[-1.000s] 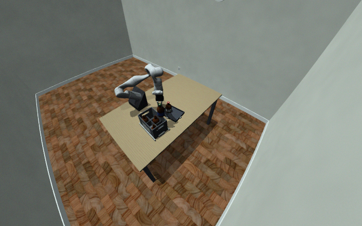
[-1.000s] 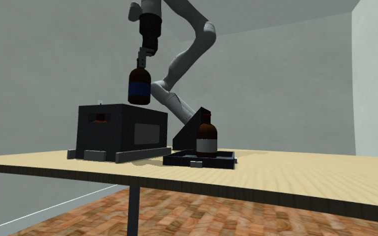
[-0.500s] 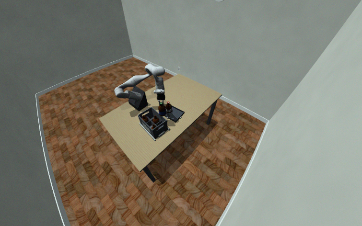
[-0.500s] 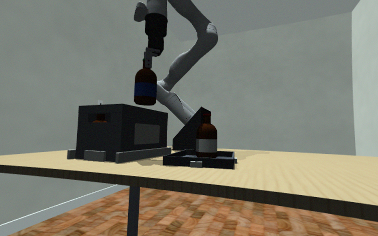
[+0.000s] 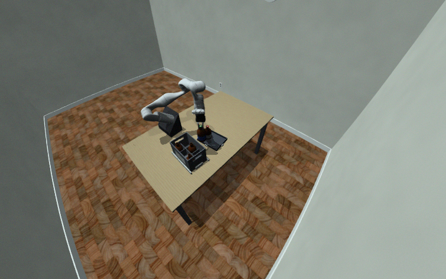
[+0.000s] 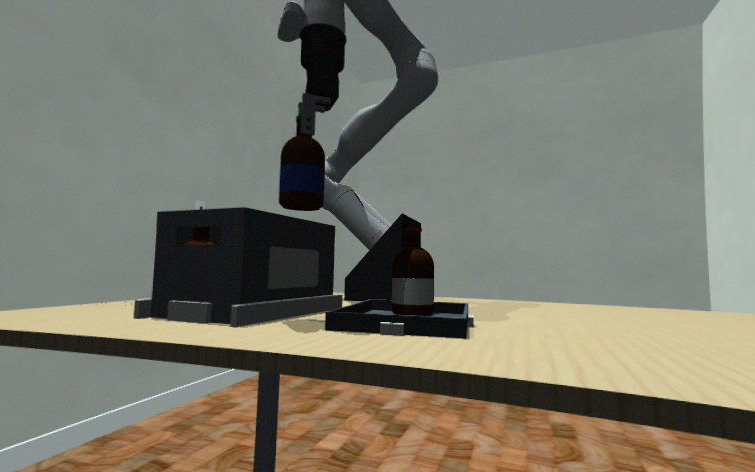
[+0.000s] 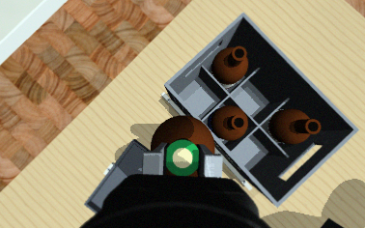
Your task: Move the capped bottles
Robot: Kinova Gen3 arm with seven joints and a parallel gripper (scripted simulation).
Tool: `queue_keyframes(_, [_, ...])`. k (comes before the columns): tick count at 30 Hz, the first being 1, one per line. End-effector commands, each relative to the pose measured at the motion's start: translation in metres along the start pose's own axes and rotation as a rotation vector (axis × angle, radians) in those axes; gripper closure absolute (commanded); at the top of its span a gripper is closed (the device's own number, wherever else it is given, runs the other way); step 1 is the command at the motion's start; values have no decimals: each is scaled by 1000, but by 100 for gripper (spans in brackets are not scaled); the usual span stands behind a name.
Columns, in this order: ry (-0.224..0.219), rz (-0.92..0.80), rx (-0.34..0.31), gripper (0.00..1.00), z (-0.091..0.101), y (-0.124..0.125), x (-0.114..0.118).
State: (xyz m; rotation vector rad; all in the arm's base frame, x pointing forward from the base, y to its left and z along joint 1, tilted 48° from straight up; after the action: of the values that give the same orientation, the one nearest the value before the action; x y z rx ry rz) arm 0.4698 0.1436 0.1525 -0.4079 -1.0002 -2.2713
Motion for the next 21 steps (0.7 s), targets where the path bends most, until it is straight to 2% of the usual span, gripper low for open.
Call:
queue_keyframes(1, [2, 0, 0, 100, 1, -1, -1])
queue_keyframes(15, [2, 2, -6, 100, 1, -23, -19])
queue_keyframes(18, [3, 0, 1, 100, 1, -17, -17])
queue_keyframes(21, [3, 1, -1, 100, 1, -22, -21])
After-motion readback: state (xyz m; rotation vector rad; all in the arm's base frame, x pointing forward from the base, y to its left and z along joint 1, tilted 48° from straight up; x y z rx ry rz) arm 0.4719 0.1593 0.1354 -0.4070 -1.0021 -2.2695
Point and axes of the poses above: the point where the finger pads meet when closed, its own z axis back along the fingers, its own x axis across the jaws, y = z × x, the point moved 6 cm from there along z, back along the fingers, and after that the axes turned 3 degrees about z, right-handed, at the moved point
